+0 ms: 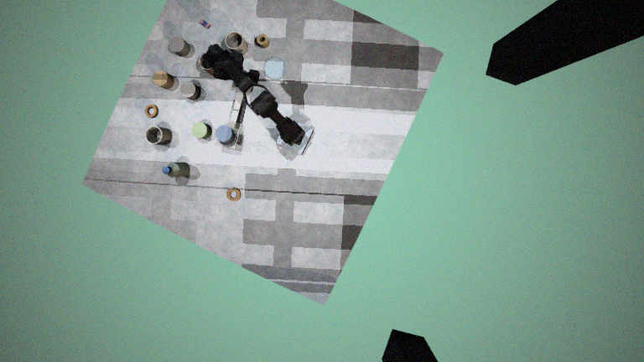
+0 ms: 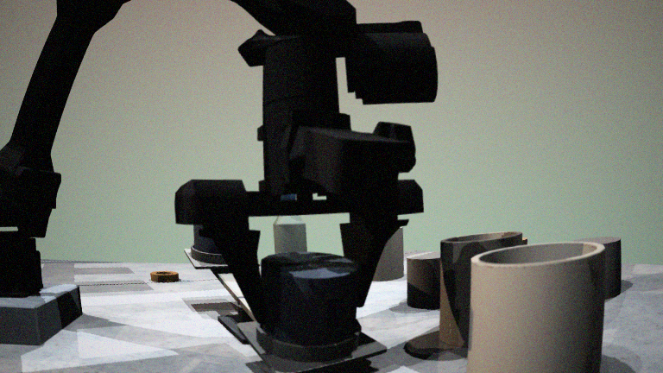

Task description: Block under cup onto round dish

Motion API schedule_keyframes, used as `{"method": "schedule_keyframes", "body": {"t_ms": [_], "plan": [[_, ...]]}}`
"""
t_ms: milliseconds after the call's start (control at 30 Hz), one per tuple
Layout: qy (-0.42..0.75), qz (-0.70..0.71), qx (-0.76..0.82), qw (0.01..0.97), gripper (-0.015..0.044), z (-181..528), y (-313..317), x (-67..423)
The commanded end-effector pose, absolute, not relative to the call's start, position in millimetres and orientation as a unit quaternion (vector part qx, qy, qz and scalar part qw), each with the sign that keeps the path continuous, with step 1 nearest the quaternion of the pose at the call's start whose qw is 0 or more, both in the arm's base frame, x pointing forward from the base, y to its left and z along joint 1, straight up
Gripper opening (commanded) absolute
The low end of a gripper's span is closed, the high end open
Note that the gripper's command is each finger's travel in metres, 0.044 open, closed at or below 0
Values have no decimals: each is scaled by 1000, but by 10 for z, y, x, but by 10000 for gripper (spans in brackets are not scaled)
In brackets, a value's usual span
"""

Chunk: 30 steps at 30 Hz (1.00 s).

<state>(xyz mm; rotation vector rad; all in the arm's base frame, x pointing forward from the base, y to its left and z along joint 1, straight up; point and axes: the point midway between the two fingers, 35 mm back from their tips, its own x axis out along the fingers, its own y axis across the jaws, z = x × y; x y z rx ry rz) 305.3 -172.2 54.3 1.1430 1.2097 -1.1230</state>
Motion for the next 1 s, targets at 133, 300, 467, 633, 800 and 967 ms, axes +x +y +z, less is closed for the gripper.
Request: {"method": "schedule_keyframes", "body": {"t_ms": [133,300,467,633,800,967], "plan": [[509,-475,481,533,347,520,-1715,3034],[509,-475,481,533,313,520,-1715,3034],[509,-475,481,533,182,541,-1717,3038],[509,-475,481,533,51,601,-1723,3049],[509,-475,481,534,0,664,-1729,3059],[509,-475,481,534,0,727,-1733,3067]]}}
